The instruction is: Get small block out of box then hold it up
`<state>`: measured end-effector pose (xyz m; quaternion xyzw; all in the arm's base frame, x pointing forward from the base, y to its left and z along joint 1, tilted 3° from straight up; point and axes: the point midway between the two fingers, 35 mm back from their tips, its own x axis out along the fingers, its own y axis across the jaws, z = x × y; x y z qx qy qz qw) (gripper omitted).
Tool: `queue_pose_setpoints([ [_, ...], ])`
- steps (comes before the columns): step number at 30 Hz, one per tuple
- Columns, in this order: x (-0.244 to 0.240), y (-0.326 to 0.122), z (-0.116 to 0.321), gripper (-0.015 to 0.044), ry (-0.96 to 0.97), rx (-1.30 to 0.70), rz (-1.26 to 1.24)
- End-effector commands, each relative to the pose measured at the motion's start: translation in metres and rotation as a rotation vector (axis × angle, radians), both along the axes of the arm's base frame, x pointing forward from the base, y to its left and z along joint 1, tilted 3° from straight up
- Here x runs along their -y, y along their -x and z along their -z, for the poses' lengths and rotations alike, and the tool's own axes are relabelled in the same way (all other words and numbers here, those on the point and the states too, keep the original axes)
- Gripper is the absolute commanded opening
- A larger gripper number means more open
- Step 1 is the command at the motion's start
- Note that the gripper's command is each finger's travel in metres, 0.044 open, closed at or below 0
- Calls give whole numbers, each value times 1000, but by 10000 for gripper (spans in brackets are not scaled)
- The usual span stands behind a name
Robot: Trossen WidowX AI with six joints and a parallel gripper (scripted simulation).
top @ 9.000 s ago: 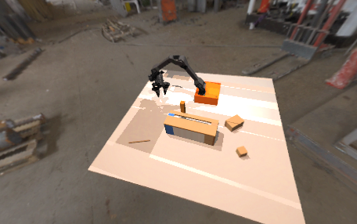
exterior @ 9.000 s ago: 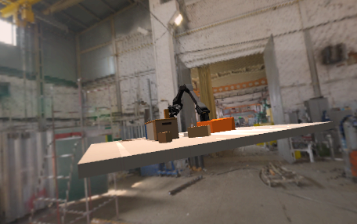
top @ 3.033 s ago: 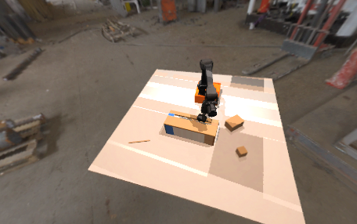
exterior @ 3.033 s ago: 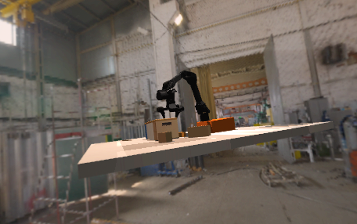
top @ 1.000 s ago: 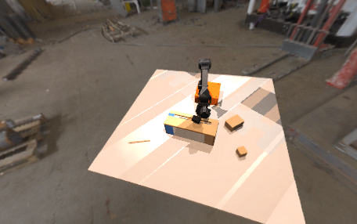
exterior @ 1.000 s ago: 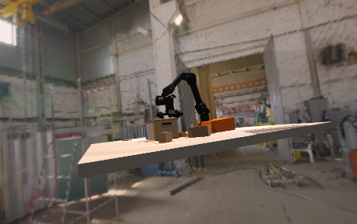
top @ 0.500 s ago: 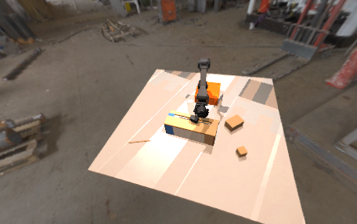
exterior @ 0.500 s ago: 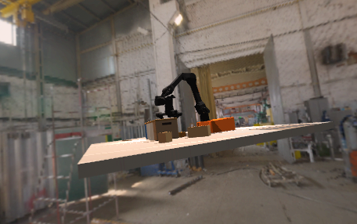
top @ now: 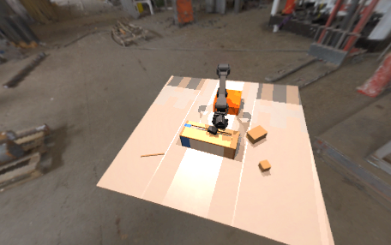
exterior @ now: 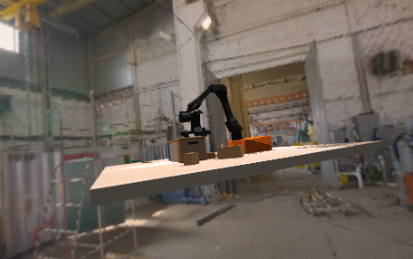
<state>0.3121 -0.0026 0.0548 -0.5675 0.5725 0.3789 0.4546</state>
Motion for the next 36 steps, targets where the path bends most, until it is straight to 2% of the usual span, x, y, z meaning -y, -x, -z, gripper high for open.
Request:
queue_pose_setpoints([
  [1, -1, -1, -1, 400, 4, 4, 5],
  [36, 19, 0, -1, 400, 6, 4, 5],
])
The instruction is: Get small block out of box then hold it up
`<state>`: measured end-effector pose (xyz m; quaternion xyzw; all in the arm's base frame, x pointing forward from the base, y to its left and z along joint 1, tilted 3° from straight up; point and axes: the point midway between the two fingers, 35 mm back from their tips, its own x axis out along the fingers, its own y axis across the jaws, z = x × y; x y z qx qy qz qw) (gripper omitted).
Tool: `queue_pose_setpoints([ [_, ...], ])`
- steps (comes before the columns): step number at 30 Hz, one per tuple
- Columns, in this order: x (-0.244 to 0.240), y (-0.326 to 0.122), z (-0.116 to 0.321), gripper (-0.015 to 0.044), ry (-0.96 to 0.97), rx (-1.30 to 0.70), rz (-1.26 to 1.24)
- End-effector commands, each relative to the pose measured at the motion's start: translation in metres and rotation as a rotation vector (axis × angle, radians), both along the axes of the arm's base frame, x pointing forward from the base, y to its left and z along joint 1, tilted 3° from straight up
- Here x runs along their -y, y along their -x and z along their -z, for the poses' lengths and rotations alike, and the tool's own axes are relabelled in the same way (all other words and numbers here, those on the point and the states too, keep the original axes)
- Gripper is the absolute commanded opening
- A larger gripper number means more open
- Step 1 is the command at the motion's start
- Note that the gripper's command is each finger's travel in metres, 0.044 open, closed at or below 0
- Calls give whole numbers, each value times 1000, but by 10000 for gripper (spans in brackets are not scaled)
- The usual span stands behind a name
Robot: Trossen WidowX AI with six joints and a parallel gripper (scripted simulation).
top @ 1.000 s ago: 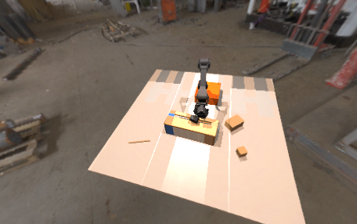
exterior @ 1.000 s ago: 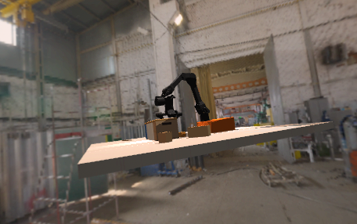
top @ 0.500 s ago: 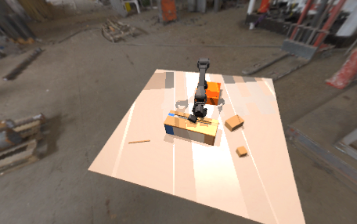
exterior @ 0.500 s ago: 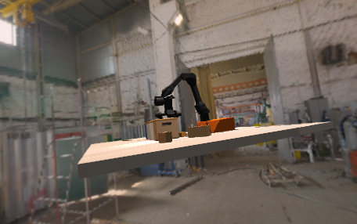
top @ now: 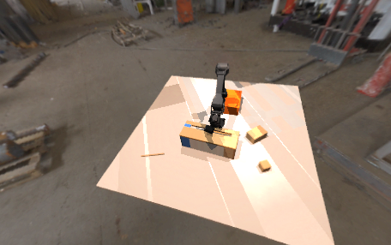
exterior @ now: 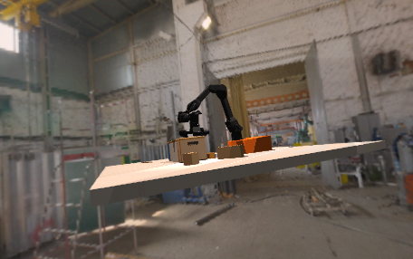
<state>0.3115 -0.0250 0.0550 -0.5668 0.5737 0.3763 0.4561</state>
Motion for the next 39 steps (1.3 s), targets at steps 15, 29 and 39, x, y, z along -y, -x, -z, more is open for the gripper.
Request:
queue_pose_setpoints([
  [15, -1, 0, 0, 400, 4, 1, -1],
  [29, 13, 1, 0, 400, 6, 1, -1],
  [39, 25, 1, 0, 400, 7, 1, -1],
])
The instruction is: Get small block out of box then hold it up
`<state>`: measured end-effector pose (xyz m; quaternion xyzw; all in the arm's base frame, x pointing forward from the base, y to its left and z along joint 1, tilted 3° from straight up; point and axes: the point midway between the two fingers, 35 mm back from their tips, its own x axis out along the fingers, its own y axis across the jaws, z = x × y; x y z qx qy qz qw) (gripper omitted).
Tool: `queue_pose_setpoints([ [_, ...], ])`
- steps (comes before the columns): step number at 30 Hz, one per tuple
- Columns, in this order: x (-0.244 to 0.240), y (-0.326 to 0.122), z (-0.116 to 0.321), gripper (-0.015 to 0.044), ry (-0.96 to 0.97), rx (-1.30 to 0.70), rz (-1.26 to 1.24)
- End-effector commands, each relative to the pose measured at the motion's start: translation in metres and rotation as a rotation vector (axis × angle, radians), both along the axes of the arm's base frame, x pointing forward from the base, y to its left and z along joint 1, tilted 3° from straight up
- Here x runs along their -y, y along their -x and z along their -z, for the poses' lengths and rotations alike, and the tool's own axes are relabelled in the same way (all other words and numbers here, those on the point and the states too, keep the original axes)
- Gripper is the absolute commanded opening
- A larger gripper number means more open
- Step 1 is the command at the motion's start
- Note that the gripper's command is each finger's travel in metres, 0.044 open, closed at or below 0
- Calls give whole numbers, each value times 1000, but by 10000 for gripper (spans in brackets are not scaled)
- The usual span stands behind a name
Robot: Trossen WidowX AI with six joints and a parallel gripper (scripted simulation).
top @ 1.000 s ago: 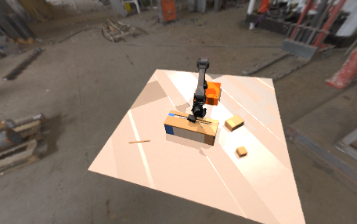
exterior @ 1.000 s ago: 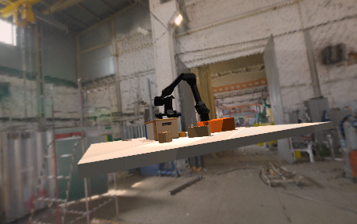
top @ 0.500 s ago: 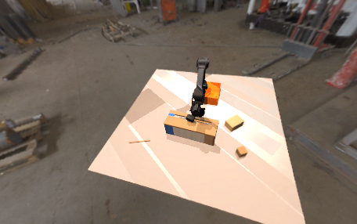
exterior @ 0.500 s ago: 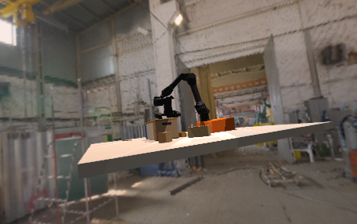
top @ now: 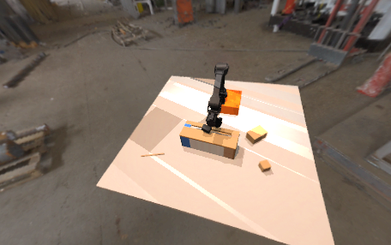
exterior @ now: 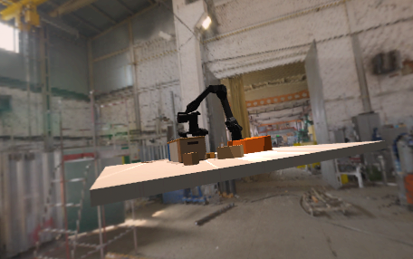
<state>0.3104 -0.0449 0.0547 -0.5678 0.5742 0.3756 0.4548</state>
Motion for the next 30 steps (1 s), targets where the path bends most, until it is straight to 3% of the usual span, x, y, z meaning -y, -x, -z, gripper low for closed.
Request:
queue_pose_setpoints([
  [1, 8, 0, 0, 400, 3, 1, 0],
  [30, 81, 5, -6, 400, 11, 0, 1],
])
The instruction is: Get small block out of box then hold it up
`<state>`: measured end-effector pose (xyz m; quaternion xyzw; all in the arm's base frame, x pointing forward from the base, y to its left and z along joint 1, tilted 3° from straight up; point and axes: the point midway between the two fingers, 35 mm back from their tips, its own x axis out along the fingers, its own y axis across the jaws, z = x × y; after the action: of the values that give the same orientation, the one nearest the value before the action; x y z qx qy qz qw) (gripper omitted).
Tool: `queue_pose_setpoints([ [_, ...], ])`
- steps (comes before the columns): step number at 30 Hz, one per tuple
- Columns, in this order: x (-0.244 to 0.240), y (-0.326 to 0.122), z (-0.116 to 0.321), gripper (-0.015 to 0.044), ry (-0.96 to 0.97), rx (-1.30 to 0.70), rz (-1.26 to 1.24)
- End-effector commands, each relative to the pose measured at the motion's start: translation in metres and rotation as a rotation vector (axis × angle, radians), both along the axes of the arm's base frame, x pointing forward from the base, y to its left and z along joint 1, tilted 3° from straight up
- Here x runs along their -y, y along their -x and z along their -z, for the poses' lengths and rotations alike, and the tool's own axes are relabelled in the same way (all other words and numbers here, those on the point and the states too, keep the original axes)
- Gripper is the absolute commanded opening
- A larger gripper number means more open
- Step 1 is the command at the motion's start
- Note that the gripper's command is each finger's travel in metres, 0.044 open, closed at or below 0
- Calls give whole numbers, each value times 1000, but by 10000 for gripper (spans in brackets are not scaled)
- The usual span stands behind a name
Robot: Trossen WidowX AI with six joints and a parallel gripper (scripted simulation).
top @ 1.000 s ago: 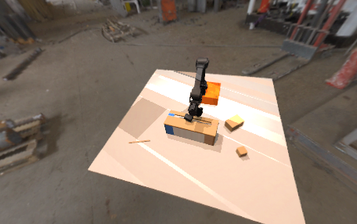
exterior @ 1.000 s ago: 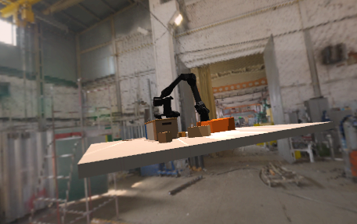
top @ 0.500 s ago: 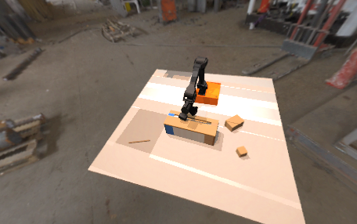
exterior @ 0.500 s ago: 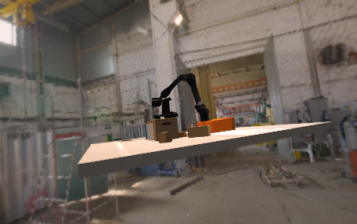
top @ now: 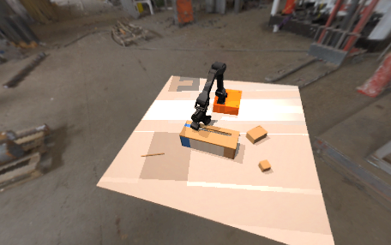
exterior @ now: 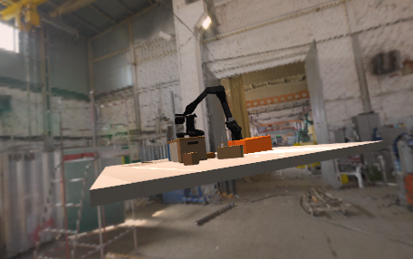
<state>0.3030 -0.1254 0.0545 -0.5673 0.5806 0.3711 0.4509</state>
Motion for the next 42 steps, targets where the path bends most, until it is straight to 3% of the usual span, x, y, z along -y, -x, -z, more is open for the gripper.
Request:
queue_pose_setpoints([
  [1, 0, -2, -13, 400, -2, 6, -7],
  [5, -1, 3, -57, 400, 2, 6, -1],
  [18, -1, 2, -58, 400, 1, 16, -6],
  [20, 0, 2, -59, 348, -3, 44, 44],
  [23, 7, 0, -64, 285, -28, 183, 295],
  [32, 21, 12, -63, 285, -231, 493, 1232],
  [42, 33, 25, -61, 285, -464, 678, 2296],
])
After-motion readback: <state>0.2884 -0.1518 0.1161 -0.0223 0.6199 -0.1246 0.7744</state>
